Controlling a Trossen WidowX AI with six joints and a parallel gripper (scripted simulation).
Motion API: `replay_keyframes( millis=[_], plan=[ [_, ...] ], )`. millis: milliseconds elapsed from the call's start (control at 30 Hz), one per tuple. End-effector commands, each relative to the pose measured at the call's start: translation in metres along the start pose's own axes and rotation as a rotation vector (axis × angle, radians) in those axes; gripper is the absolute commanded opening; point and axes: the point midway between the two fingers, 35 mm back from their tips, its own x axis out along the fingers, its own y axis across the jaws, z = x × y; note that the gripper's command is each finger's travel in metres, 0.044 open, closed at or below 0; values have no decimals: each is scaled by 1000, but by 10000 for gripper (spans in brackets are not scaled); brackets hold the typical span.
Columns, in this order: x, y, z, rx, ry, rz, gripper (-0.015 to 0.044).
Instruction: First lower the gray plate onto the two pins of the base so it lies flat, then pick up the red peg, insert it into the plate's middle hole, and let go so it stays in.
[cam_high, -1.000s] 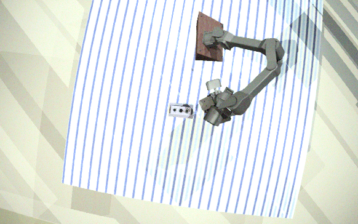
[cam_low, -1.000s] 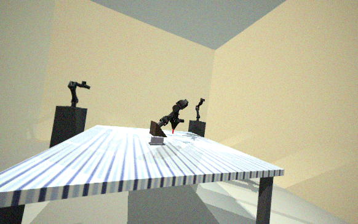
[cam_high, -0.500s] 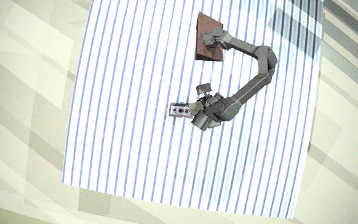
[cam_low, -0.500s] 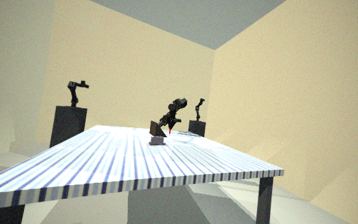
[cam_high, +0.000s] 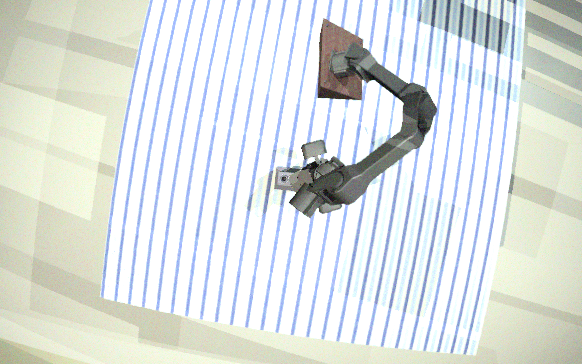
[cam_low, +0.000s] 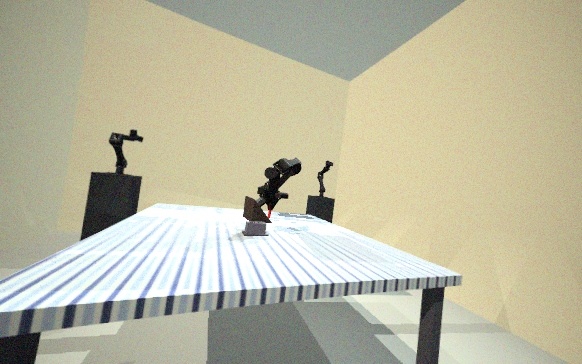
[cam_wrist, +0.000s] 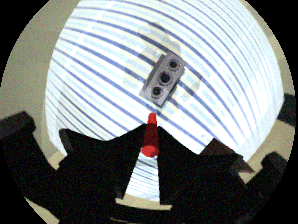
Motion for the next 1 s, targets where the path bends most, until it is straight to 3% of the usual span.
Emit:
replay_keyframes(
  millis=[0,567,967],
  plan=[
    [2,-3,14,1,2,-5,0],
    [6,-11,66,-5,7,2,0],
    [7,-11,68,-5,7,2,0]
  ],
)
